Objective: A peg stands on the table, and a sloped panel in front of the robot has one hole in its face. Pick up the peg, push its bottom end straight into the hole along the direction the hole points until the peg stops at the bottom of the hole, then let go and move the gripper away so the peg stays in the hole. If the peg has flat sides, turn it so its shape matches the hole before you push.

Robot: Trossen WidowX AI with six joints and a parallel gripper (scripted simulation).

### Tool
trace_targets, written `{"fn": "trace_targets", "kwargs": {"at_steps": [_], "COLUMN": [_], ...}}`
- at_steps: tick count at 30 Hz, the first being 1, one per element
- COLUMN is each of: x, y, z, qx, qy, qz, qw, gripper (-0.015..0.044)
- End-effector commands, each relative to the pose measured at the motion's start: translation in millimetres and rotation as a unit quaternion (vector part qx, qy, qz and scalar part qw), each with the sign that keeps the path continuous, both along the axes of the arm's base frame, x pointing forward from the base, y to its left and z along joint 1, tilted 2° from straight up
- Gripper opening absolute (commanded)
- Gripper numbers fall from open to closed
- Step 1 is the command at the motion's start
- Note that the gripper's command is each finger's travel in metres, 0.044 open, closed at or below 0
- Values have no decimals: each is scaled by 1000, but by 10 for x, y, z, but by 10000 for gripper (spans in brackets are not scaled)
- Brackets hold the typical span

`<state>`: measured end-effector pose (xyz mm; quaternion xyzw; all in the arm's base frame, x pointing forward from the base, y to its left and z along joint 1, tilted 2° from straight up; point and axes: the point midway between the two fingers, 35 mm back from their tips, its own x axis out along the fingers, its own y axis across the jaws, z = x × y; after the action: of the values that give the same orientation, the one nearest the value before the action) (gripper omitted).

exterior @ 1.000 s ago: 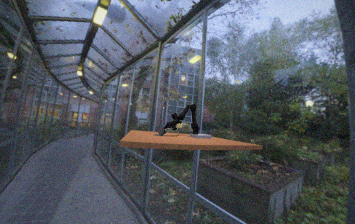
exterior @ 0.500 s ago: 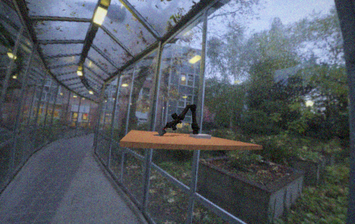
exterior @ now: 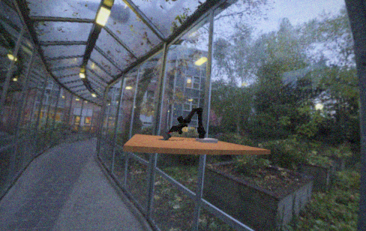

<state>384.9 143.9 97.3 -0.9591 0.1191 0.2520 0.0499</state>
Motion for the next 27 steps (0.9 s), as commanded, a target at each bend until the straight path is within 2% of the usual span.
{"fn": "trace_targets", "kwargs": {"at_steps": [1, 27], "x": [-54, -431], "y": [16, 162], "z": [34, 260], "qx": [0, 1], "qy": [0, 4], "qz": [-2, 0], "qw": [1000, 1000], "gripper": [440, 440]}}
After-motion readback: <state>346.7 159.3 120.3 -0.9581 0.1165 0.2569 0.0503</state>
